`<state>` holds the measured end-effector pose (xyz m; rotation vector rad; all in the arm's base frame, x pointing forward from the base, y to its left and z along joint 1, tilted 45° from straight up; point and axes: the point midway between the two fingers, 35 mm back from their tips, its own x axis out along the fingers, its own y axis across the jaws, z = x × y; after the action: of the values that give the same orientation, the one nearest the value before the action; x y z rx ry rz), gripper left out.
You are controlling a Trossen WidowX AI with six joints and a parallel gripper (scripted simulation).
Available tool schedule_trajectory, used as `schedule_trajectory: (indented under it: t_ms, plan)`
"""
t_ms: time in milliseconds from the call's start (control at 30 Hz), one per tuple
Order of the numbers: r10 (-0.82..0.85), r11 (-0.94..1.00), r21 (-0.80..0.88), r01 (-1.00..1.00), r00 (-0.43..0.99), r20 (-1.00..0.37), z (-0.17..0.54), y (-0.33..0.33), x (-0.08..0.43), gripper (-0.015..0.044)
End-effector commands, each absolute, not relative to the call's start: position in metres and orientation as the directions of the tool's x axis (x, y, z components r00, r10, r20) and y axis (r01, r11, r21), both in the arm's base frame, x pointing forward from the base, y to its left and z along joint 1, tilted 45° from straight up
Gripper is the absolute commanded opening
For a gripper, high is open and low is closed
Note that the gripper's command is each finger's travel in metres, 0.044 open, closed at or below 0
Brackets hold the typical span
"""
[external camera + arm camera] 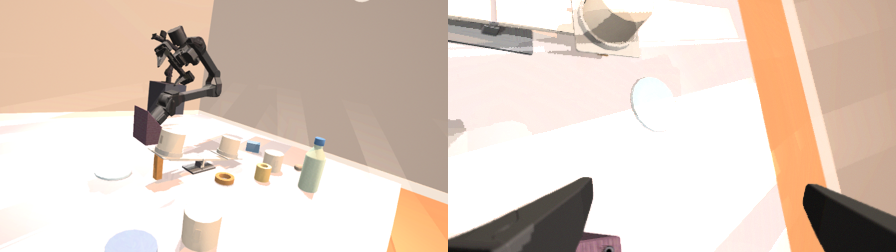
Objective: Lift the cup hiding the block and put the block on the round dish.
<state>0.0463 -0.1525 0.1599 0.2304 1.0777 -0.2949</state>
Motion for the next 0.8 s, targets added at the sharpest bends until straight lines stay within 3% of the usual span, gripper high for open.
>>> schedule_trajectory:
  t_ms: [0,433,767]
  plan:
    - [-0.047,0.935,0.144,0.323,0.517,-0.855,0.154,-0.156,0.063,0.0440]
    - [0.232,0.840,0.509,0.190,0.721,-0.653,0.140,-0.154,0.127,0.0440]
    - [0.372,0.706,0.700,0.106,0.786,-0.493,0.134,-0.147,0.162,0.0440]
